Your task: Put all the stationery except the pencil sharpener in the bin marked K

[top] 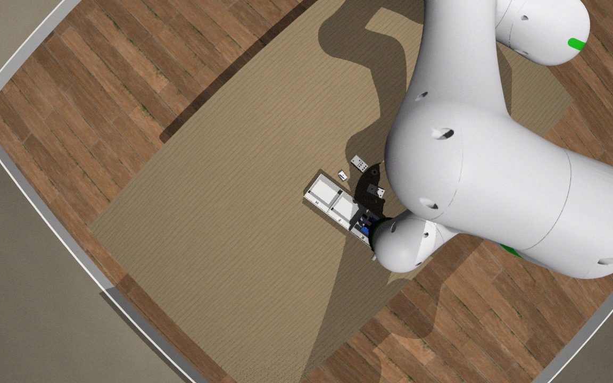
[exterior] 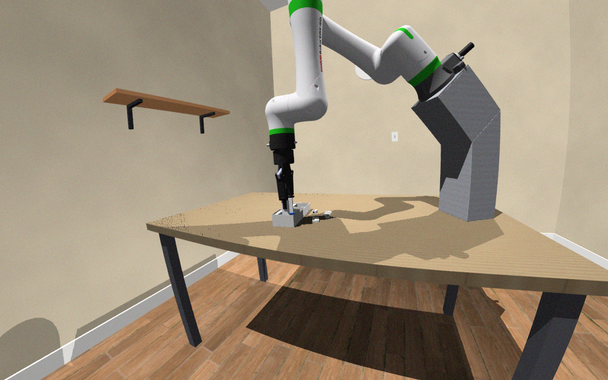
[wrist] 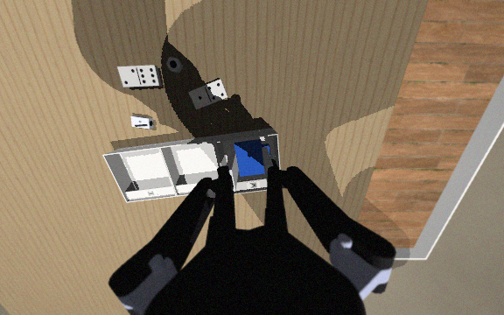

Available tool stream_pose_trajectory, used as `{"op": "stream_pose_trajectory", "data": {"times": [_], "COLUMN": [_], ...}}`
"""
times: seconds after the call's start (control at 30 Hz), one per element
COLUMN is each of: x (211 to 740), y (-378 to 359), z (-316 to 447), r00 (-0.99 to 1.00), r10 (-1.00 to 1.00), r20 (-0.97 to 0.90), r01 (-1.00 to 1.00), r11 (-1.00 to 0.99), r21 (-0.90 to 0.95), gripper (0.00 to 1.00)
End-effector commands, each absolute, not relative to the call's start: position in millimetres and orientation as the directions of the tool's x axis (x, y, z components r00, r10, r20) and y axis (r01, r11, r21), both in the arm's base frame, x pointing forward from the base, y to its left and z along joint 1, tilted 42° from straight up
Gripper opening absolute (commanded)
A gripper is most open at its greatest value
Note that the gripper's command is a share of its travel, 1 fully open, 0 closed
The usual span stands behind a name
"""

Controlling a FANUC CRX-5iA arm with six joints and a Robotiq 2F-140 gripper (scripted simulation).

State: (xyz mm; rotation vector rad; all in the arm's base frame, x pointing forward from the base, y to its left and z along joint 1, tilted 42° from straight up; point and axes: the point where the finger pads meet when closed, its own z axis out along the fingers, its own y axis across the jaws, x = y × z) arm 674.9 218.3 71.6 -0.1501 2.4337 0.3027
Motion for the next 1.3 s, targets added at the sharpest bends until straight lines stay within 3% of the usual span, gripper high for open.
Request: {"op": "stream_pose_trajectory", "data": {"times": [0.0,0.07,0.1,1.27], "x": [675,675,675,662], "y": [218,218,218,213], "z": [71,71,71,87], "r00": [-0.761,-0.761,-0.761,-0.761], "r10": [-0.027,-0.027,-0.027,-0.027], "r20": [-0.648,-0.648,-0.648,-0.648], "r01": [-0.184,-0.184,-0.184,-0.184], "r11": [0.967,0.967,0.967,0.967], "r21": [0.176,0.176,0.176,0.176], "gripper": [0.21,0.21,0.28,0.28]}}
